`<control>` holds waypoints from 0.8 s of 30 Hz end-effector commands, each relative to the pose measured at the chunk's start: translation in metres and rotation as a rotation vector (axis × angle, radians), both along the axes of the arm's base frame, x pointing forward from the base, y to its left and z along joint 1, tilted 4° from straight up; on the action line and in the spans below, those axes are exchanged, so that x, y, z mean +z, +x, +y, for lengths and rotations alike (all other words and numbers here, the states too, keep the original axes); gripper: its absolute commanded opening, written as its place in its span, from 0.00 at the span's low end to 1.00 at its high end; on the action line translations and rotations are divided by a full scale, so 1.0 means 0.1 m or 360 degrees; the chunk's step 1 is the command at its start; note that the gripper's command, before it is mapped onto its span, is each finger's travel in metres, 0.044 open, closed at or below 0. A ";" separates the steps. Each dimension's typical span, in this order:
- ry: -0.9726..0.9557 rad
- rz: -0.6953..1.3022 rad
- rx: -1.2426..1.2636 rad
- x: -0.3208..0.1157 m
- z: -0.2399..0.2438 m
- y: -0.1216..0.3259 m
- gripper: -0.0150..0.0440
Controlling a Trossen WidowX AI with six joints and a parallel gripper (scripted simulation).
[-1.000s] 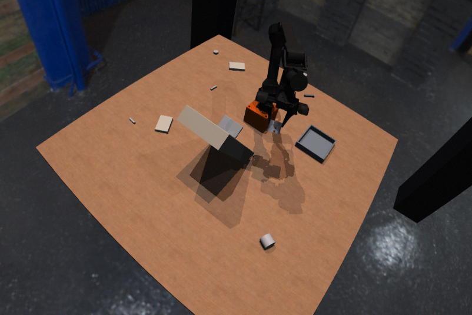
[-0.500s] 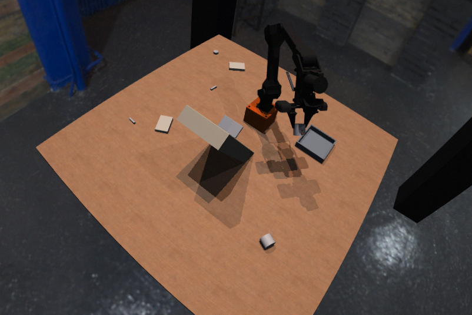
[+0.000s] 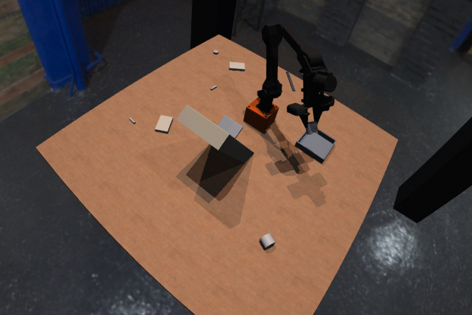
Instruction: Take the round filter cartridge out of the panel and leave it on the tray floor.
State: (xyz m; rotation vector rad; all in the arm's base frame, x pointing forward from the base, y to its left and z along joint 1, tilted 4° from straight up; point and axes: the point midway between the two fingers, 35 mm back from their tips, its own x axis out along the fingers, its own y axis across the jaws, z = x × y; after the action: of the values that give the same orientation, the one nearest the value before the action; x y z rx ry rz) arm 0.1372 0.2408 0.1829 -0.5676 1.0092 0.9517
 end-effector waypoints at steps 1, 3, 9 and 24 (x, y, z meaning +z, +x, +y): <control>0.0020 -0.0006 0.0068 -0.03 0.07 -0.08 0.25; 0.0024 -0.0004 0.0125 -0.11 0.13 -0.16 0.25; 0.0035 0.0003 0.0296 -0.35 0.28 -0.43 0.25; 0.0057 0.0025 0.0725 -0.94 0.42 -1.18 0.25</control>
State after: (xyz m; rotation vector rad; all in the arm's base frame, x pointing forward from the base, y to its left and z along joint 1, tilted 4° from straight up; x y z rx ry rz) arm 0.0381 0.2814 0.1021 -0.7488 0.9134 1.3072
